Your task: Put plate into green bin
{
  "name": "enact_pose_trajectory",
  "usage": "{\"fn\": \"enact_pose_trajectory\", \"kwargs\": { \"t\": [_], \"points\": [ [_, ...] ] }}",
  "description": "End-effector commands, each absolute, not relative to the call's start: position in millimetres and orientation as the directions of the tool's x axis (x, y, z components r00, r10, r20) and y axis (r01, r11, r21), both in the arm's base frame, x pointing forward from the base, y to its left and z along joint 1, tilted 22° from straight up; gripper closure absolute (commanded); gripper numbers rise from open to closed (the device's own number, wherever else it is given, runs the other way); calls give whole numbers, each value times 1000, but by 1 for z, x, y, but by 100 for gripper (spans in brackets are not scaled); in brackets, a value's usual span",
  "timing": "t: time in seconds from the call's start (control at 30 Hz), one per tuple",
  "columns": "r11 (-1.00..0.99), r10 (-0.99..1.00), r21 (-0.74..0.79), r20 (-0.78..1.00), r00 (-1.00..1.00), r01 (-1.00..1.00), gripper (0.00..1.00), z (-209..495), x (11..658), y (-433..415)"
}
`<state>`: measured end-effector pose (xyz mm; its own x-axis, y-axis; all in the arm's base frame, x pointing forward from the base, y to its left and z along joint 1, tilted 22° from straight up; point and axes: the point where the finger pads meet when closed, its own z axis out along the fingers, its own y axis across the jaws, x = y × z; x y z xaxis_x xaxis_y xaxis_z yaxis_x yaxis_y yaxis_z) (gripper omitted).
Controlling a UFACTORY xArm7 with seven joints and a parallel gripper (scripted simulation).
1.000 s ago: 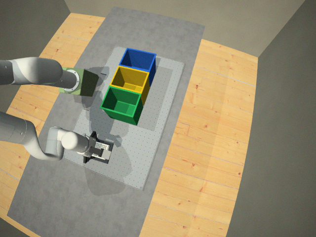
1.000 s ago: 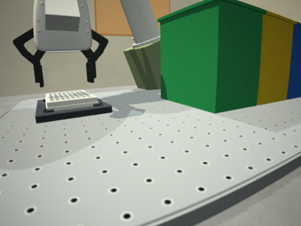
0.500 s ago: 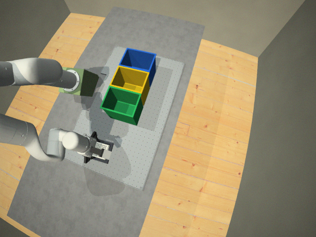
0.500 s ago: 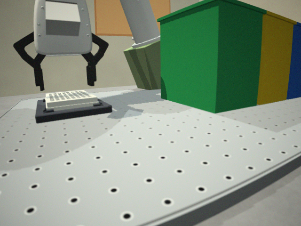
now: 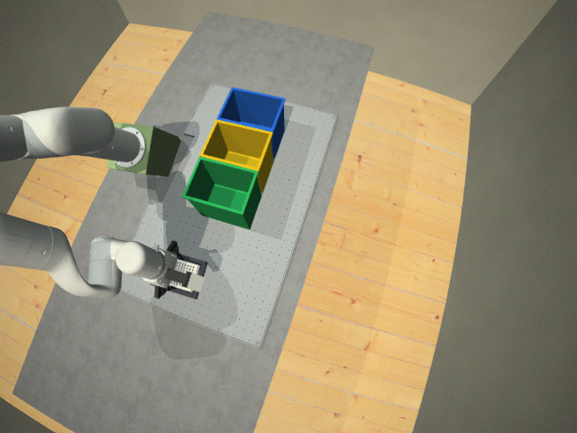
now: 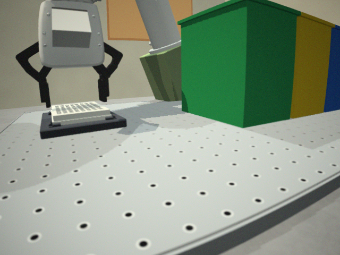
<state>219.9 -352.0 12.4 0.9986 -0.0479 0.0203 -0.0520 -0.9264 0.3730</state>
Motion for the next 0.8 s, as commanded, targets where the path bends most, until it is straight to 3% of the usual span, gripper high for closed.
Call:
{"fn": "enact_pose_trajectory", "kwargs": {
  "t": [0.0,0.77],
  "points": [
    [-926,-47,375,22,999,-52,0,11,221,-353],
    [-926,-47,375,22,999,-51,0,3,221,-357]
  ]
}}
